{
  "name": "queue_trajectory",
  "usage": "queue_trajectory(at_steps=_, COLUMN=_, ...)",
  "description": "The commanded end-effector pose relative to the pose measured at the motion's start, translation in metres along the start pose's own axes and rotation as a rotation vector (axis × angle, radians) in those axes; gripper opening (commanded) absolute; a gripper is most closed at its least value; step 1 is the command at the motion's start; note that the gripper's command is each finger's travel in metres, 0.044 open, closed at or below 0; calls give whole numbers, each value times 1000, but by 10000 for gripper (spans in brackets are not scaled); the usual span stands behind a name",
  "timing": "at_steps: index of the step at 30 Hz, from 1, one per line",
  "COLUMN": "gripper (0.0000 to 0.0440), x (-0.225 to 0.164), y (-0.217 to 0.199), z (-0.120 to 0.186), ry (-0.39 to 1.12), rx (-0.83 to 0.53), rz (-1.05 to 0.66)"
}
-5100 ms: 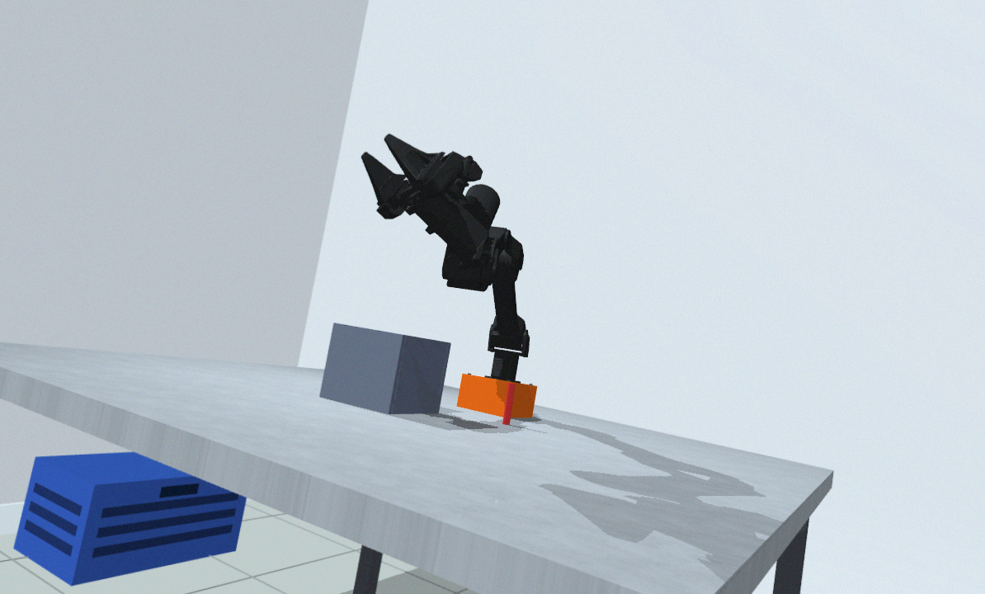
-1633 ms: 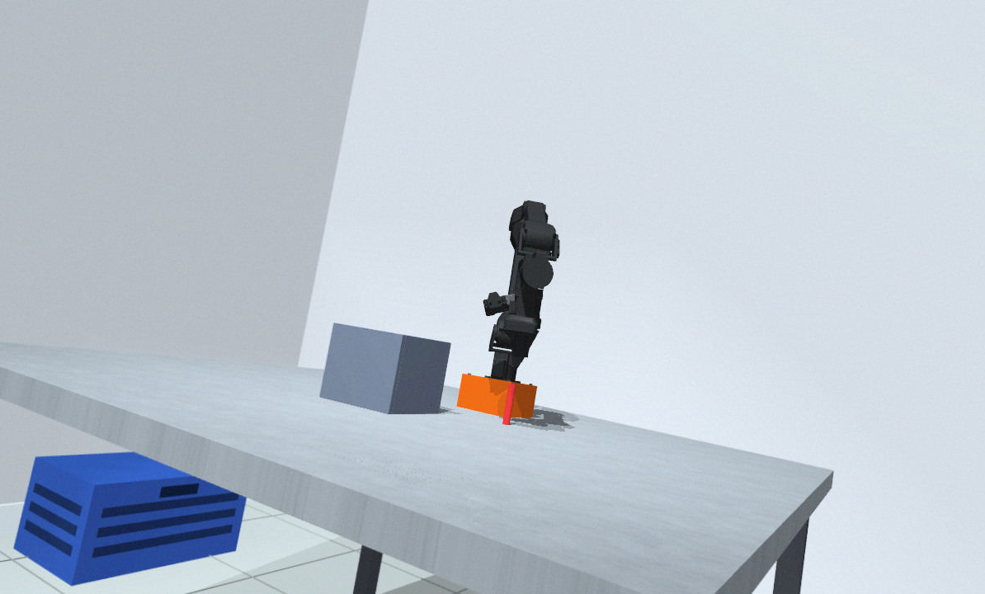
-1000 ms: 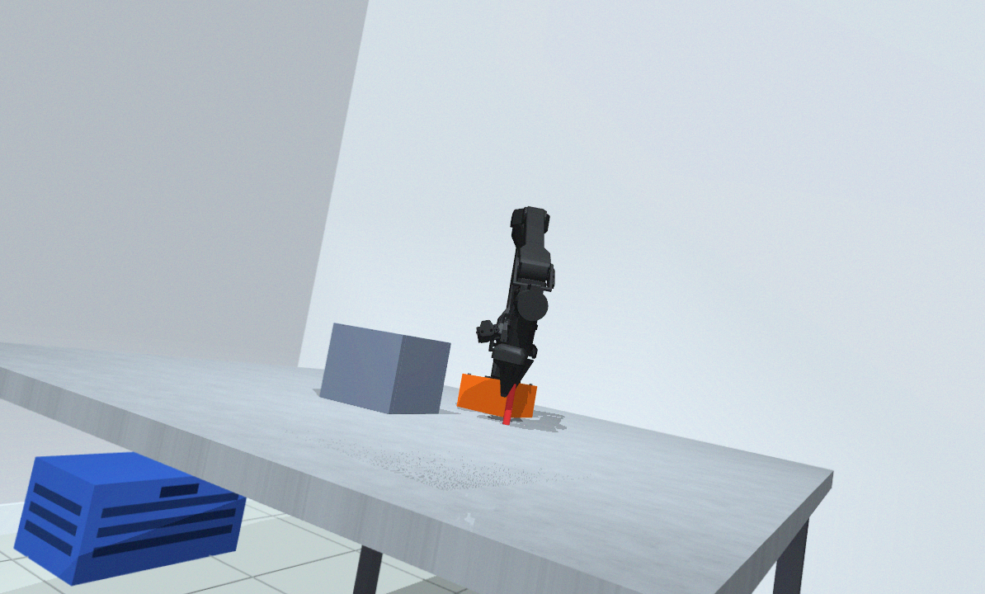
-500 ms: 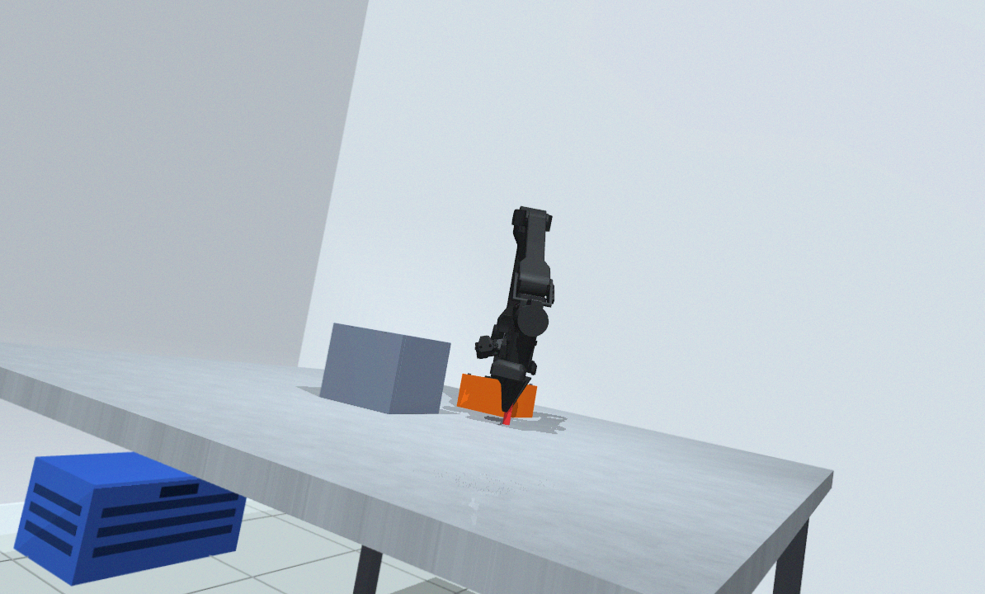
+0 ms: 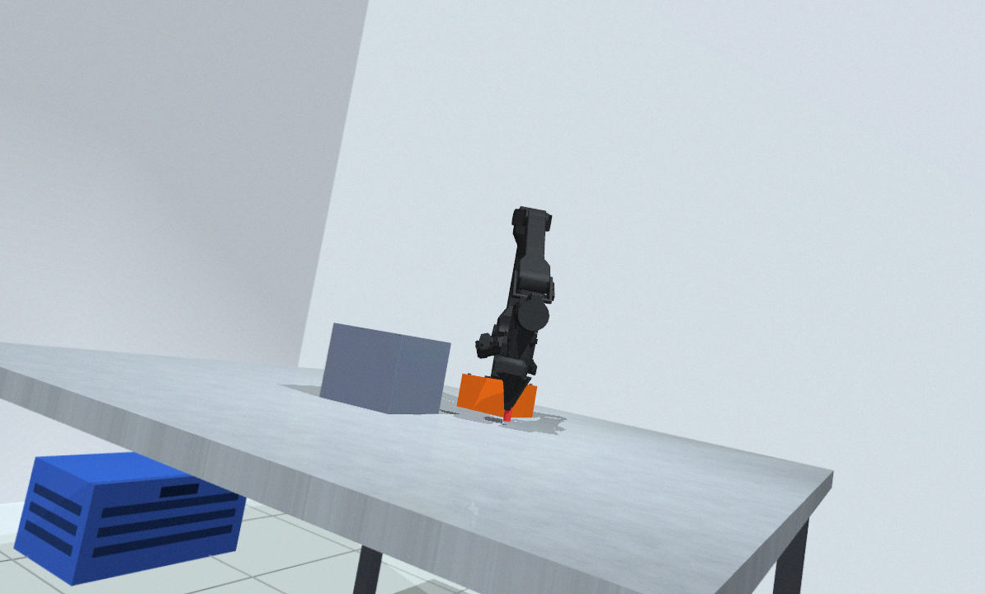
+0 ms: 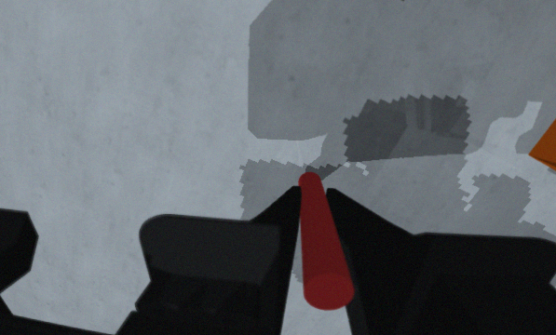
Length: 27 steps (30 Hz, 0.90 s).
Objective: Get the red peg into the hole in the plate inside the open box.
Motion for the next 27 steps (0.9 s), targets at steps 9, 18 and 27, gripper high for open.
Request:
queue_trajectory(at_steps=9, gripper=0, x=4, y=22, z=37, ry=16, rx=133, rz=-34)
queue_trajectory(at_steps=18, gripper=0, x=15, y=38, z=74, ry=7, rx=232, rz=-34)
queue_trajectory(at_steps=27, gripper=0, x=38, y=46, z=111, ry=-36, rx=295, rz=-25)
Point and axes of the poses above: the point midway between the two fingers, 35 mm back from their tips, its own z axis back along the fingers, its own y axis across the jaws, x = y × z, the point moved 2 cm from there along z, back along the fingers, and after that the axes turned 13 degrees about z, right-handed, at the moved point
